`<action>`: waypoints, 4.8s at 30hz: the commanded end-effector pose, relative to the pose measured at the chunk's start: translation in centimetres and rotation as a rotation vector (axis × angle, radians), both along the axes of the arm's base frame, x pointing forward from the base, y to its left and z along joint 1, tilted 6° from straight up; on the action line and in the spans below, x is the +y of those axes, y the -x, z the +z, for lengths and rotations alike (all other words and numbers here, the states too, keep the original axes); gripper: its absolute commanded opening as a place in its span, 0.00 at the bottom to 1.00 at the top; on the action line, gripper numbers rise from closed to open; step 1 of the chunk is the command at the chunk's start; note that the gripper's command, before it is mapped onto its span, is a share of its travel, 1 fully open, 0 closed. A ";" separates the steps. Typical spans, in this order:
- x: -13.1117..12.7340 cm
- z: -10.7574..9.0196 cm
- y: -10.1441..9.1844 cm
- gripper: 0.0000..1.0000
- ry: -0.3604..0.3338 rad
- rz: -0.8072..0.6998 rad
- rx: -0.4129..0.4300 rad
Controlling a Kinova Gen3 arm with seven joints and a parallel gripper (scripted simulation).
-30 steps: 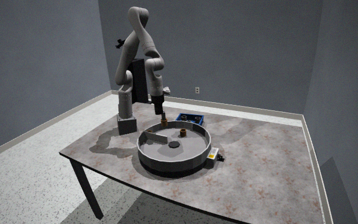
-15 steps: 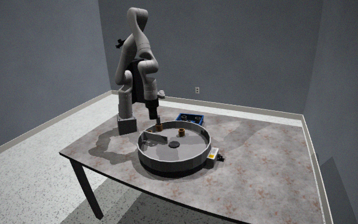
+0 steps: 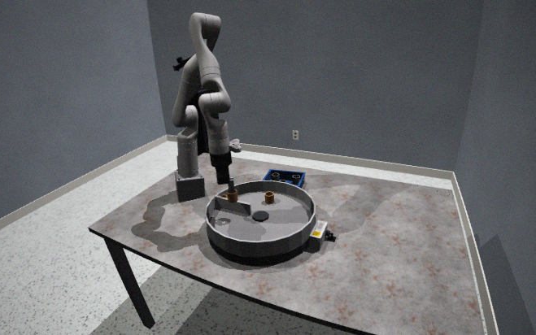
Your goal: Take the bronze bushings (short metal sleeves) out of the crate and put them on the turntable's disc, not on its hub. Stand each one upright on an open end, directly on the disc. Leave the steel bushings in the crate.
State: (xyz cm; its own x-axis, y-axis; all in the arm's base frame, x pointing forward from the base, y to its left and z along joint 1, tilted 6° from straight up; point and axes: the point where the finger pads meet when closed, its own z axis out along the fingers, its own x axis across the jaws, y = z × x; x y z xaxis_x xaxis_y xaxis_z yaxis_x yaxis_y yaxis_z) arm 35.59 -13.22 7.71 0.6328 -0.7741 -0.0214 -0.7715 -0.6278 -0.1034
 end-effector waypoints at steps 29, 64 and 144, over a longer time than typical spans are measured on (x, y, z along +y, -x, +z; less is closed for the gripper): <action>-1.6 -0.2 -0.1 0.00 0.000 -0.011 0.002; -1.5 -2.8 -0.2 0.00 0.000 -0.011 0.002; -1.1 -7.5 -0.6 0.00 0.000 -0.011 0.002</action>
State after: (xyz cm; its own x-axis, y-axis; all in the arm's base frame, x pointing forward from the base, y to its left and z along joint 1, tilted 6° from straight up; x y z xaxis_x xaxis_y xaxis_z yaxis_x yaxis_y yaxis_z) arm 36.26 -14.27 0.47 0.6254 -0.7800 -0.0193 -0.7772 -0.6206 -0.1036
